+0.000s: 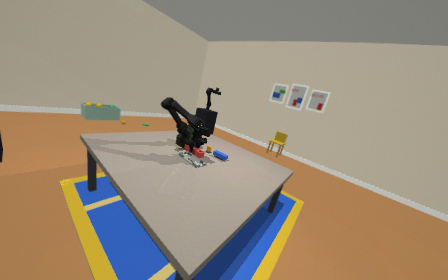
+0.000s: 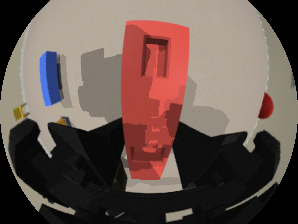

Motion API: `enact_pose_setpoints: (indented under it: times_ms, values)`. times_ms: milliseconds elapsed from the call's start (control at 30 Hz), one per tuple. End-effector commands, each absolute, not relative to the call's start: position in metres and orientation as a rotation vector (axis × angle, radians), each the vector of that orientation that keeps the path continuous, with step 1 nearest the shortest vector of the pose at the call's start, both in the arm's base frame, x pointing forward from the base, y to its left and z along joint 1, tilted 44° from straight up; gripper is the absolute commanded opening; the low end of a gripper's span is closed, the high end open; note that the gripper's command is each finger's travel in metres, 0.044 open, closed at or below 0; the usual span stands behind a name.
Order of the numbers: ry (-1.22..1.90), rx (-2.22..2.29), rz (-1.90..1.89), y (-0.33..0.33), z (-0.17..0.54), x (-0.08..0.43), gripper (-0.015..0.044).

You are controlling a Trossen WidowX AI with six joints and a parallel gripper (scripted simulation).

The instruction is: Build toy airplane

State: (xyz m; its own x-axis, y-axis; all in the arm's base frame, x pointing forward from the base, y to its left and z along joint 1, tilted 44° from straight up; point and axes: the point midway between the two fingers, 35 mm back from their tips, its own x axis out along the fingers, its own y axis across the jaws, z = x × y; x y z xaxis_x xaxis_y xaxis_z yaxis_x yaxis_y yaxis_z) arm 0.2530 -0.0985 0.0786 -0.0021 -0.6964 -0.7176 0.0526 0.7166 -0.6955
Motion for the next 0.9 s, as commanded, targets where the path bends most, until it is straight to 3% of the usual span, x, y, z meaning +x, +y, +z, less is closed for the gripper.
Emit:
enact_pose_setpoints:
  times_ms: [0, 867]
  values:
    - [1.467, -0.569, -0.641, -0.099, 0.079, 0.253, 0.0196]
    - [1.466, -0.569, -0.641, -0.12, 0.058, 0.253, 0.0196]
